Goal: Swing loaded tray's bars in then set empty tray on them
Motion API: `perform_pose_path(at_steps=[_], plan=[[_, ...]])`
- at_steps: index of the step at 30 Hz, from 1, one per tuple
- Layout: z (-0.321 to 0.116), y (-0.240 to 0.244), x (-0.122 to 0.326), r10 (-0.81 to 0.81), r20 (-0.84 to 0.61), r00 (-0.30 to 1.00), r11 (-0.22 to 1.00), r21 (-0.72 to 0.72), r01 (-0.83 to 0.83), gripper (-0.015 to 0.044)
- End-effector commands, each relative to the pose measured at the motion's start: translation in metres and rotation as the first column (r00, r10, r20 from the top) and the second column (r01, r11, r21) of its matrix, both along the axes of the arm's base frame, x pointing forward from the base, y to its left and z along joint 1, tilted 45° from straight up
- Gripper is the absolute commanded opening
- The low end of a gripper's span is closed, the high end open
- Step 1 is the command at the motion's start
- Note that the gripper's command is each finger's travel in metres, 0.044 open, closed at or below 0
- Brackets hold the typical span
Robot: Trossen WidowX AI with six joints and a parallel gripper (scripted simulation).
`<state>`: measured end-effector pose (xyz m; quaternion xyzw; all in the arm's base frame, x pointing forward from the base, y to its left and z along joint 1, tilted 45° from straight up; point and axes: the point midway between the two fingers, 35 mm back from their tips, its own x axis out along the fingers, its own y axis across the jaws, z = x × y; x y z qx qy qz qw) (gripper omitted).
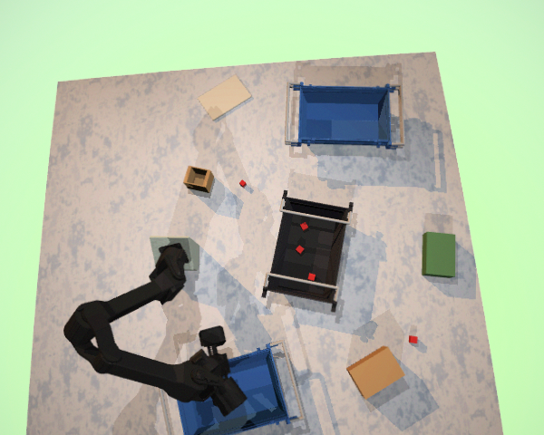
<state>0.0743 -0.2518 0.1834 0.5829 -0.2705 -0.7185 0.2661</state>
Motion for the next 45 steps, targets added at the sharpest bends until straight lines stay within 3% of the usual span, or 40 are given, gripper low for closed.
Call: perform_pose_path(at_steps=[1,13,28,45], plan=[[-0.0122,-0.0072,-0.0042,0.003,-0.010,1.000,1.000,0.011,-0.003,0.0440],[-0.0122,-0.0072,-0.0042,0.003,-0.010,1.000,1.000,0.011,-0.003,0.0440],[-0.0122,-0.0072,-0.0042,0.003,-0.010,1.000,1.000,0.011,-0.003,0.0220],[-0.0122,-0.0072,-0.0042,0.003,-0.010,1.000,1.000,0.011,-0.003,0.0107]])
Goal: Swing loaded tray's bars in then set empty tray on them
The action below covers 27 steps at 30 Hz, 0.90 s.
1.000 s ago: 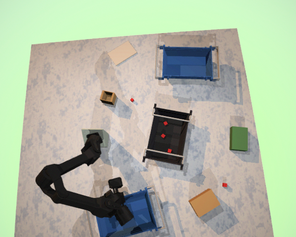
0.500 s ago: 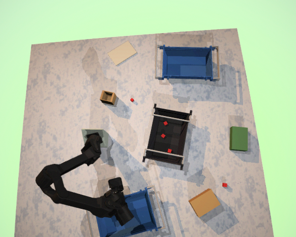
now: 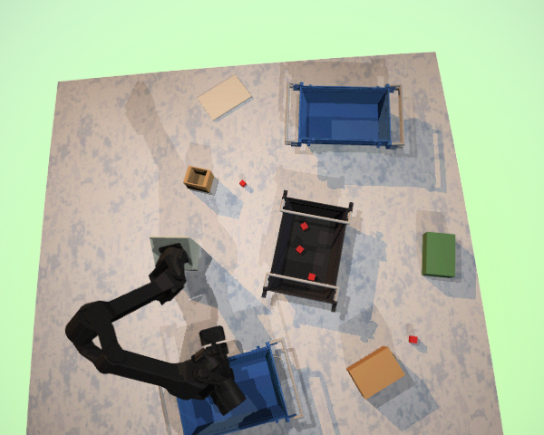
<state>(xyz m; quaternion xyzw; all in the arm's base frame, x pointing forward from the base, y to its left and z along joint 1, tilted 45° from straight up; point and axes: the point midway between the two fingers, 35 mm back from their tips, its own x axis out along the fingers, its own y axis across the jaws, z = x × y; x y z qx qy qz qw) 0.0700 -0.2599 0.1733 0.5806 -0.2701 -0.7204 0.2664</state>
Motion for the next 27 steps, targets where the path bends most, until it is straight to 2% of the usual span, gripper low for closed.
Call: perform_pose_path(at_steps=[1,16,27], plan=[[-0.002,0.001,0.000,0.004,-0.004,1.000,1.000,0.011,-0.004,0.0100],[0.001,0.004,0.002,0.004,-0.003,1.000,1.000,0.013,-0.004,0.0000],[0.032,0.035,0.014,0.002,0.000,1.000,1.000,0.021,-0.002,0.0000]])
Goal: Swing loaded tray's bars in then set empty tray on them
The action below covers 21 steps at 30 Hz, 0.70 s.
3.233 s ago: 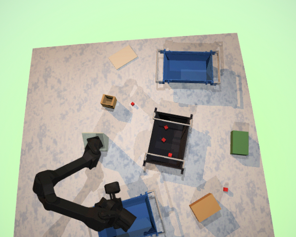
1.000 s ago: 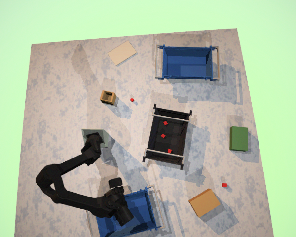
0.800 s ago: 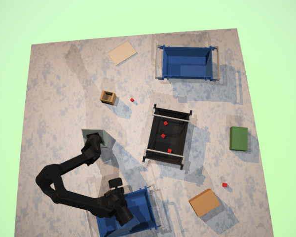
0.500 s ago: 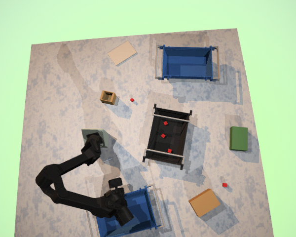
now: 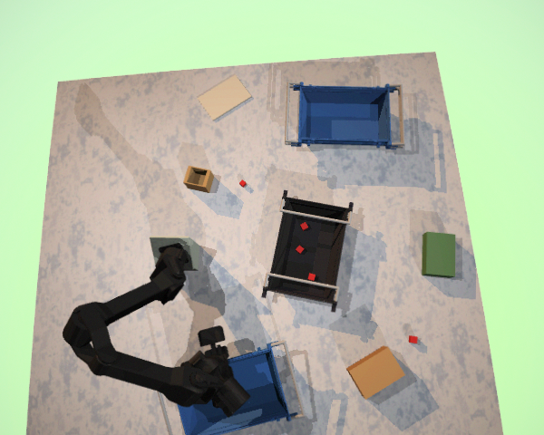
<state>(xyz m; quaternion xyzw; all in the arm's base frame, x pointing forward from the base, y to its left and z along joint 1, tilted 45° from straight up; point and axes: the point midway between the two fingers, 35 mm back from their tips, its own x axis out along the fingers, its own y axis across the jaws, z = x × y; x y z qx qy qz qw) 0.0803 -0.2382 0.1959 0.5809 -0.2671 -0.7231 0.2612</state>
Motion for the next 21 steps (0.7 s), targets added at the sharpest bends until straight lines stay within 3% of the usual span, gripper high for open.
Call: perform_pose_path(at_steps=[1,21], plan=[[0.013,0.016,0.004,0.007,0.002,1.000,1.000,0.009,-0.007,0.0000],[0.046,0.042,0.010,0.009,0.000,1.000,1.000,0.009,-0.009,0.0000]])
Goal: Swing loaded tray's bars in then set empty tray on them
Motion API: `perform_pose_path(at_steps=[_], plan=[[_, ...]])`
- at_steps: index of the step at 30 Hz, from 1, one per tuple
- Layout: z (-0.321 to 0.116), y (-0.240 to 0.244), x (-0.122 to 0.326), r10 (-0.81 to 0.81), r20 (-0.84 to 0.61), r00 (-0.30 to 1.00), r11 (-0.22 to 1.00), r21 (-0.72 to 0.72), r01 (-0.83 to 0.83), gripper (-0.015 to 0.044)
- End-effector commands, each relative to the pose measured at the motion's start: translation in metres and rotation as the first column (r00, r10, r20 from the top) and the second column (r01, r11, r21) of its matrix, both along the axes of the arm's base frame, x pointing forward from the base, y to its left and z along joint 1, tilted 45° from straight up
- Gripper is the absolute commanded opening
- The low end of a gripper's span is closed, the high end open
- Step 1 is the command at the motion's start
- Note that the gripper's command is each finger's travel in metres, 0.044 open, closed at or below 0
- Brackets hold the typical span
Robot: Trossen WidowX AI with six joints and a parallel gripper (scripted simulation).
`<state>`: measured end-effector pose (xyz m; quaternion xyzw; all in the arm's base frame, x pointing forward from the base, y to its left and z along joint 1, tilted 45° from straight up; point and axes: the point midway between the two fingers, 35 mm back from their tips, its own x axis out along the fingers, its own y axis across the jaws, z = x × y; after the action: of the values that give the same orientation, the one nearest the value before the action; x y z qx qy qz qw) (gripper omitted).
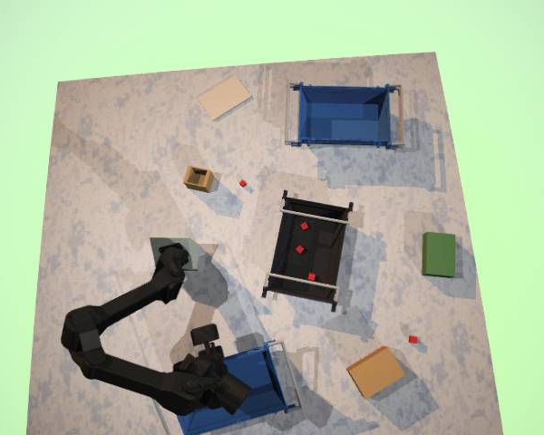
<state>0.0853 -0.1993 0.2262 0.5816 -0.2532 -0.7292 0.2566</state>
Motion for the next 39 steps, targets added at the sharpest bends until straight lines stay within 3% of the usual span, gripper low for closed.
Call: perform_pose_path(at_steps=[1,13,39], plan=[[0.019,0.005,0.007,0.002,0.011,1.000,1.000,-0.019,-0.002,0.0000],[0.057,0.027,0.016,0.006,0.006,1.000,1.000,-0.025,-0.006,0.0000],[0.057,0.027,0.016,0.006,0.005,1.000,1.000,-0.025,-0.006,0.0000]])
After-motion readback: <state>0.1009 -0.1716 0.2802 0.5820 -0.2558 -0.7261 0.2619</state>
